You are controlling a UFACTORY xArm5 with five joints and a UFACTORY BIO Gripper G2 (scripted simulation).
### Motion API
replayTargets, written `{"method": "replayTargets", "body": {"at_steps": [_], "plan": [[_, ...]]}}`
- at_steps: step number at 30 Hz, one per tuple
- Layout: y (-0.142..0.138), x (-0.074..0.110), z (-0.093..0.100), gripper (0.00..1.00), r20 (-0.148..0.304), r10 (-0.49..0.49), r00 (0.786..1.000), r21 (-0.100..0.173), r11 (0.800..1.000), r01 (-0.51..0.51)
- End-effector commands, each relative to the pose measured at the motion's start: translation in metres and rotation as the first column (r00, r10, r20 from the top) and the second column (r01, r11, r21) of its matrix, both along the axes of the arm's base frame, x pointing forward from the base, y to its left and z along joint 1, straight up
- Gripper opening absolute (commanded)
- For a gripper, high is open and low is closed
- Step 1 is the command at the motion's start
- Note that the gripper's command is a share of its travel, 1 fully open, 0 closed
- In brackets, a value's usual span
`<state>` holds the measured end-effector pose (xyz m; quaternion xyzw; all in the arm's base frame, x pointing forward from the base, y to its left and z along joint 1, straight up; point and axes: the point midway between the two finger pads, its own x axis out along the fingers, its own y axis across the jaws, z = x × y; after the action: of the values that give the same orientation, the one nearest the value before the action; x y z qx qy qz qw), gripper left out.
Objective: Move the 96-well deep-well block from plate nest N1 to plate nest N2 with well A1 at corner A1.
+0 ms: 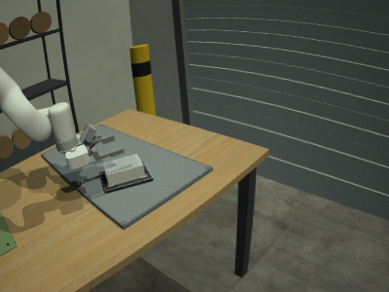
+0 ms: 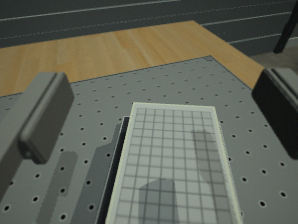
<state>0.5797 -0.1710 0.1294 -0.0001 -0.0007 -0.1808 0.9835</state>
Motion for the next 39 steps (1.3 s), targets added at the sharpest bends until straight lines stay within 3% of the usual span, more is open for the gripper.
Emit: {"method": "replayTargets", "body": {"at_steps": [1, 6, 39], "plan": [[0.015, -0.004, 0.019, 0.37, 0.002, 0.158, 0.987, -0.001, 0.987, -0.158], [0.031, -0.010, 0.037, 0.37, 0.002, 0.317, 0.948, -0.002, 0.948, -0.317], [0.126, -0.042, 0.142, 0.37, 0.002, 0.317, 0.948, -0.001, 0.948, -0.317]]}}
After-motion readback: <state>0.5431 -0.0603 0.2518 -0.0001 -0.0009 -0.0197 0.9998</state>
